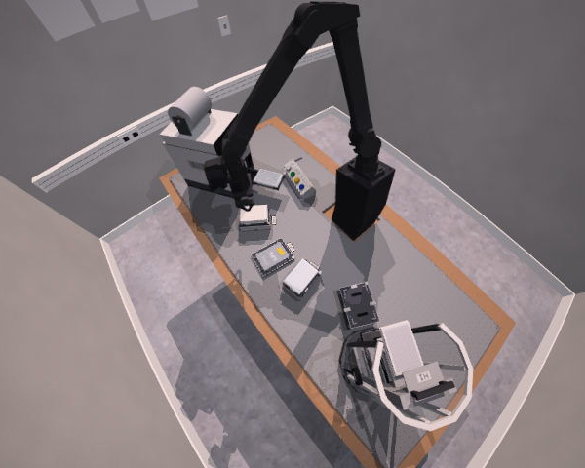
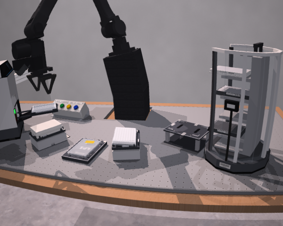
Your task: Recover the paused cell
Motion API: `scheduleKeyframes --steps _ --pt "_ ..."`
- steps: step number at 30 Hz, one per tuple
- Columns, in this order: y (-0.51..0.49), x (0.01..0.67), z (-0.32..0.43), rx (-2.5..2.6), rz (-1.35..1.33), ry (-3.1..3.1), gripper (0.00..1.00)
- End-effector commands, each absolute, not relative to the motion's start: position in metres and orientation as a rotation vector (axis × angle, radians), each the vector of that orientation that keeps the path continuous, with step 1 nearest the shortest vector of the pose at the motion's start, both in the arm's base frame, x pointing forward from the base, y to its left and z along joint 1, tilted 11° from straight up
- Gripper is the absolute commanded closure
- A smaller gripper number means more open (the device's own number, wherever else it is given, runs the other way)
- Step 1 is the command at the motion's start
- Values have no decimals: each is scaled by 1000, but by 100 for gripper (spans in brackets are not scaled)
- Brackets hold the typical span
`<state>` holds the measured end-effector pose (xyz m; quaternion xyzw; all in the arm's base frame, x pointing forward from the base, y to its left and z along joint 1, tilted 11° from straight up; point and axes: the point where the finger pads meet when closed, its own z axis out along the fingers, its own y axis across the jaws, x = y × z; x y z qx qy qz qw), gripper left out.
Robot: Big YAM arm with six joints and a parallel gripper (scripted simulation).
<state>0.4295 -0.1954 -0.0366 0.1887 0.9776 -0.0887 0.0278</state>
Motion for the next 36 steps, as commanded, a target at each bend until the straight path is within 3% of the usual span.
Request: scheduleKeyframes --steps 1,36 --pt "-188 453 -34 549 -279 3007 0" --pt "-192 443 -36 -572 -299 3081 0"
